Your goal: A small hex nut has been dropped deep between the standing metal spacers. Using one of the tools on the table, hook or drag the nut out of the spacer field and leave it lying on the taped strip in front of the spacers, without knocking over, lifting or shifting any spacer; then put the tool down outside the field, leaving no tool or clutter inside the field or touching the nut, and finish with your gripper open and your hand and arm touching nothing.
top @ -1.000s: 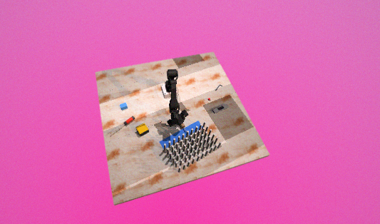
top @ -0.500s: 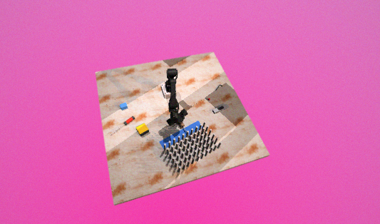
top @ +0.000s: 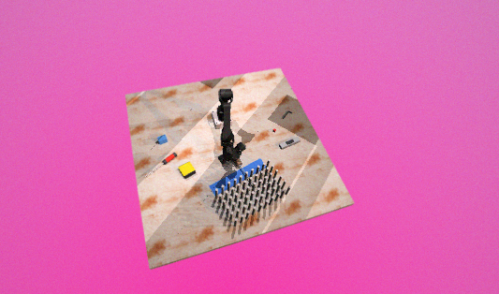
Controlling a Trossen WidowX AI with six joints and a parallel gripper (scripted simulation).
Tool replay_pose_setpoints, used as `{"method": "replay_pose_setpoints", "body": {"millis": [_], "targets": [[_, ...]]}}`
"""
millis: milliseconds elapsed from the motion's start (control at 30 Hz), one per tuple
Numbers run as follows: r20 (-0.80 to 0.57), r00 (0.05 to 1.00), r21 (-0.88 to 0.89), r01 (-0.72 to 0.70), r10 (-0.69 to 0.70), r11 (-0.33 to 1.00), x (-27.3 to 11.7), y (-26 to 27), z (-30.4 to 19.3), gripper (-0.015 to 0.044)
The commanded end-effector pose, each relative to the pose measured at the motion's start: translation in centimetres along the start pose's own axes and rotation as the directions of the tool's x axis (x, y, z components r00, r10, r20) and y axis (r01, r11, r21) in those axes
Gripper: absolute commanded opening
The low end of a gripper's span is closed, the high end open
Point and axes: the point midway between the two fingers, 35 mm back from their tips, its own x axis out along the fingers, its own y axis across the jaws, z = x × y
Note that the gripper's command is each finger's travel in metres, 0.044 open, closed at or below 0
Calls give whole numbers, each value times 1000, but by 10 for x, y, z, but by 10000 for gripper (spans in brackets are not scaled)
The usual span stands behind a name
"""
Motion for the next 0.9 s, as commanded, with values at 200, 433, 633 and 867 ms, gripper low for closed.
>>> {"method": "replay_pose_setpoints", "body": {"millis": [200,433,633,867], "targets": [[1,1000,-2,-2,2,1000,-2,1,-6,0],[1,1000,-2,-2,2,1000,-3,1,-11,0],[0,1000,-2,-2,2,1000,-4,1,-15,0],[0,1000,-2,-2,2,1000,-6,1,-19,0]]}}
